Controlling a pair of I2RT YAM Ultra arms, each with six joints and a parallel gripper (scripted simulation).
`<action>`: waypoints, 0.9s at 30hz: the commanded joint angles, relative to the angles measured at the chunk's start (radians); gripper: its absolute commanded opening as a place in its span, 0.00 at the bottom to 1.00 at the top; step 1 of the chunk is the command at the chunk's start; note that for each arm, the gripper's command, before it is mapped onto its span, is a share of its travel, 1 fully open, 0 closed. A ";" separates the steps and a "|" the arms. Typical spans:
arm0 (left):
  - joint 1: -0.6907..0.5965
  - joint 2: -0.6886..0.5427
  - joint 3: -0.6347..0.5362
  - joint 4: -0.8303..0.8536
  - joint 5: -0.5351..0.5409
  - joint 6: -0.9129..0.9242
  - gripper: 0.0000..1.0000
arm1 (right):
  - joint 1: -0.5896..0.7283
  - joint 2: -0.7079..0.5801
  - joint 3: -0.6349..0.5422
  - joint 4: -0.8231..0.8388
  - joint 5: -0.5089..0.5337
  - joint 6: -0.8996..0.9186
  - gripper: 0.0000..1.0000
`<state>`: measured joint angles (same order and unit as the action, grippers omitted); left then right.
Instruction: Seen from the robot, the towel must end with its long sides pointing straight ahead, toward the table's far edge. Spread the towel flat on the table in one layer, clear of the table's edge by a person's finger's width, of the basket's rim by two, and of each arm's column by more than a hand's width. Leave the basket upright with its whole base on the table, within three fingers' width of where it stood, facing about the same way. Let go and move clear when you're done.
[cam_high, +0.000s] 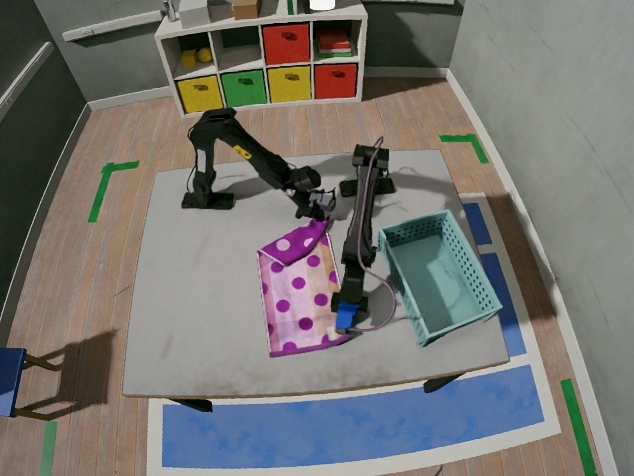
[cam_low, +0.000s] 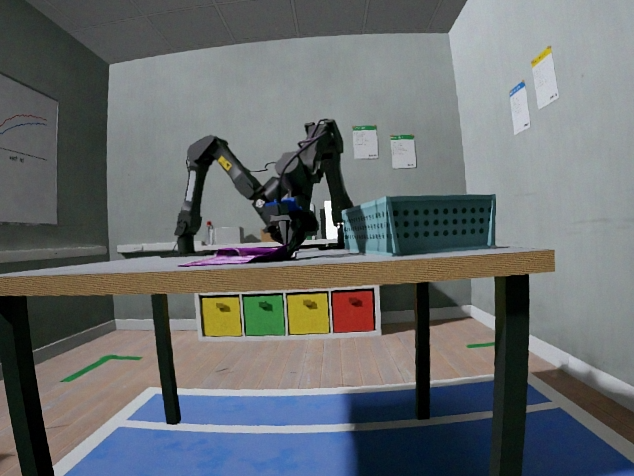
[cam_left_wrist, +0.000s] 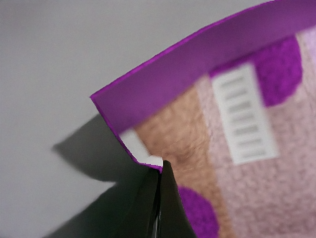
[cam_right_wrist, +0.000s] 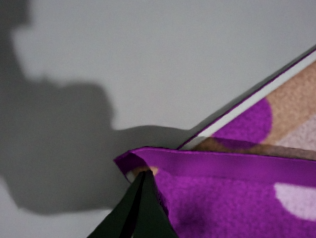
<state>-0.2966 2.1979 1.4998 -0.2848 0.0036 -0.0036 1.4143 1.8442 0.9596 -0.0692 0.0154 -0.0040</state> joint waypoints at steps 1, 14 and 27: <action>0.019 -0.030 -0.018 0.036 -0.014 0.006 0.00 | 0.020 0.020 0.038 -0.019 -0.025 0.005 0.00; 0.009 -0.064 0.053 -0.050 -0.010 0.006 0.64 | 0.012 -0.059 0.076 -0.099 -0.022 0.004 0.64; -0.010 -0.104 0.181 -0.230 -0.009 0.006 0.64 | -0.005 -0.165 0.175 -0.303 -0.022 0.005 0.64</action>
<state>-0.2874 2.1029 1.6283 -0.4492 0.0002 -0.0036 1.4227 1.7267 1.1019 -0.3058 -0.0002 -0.0036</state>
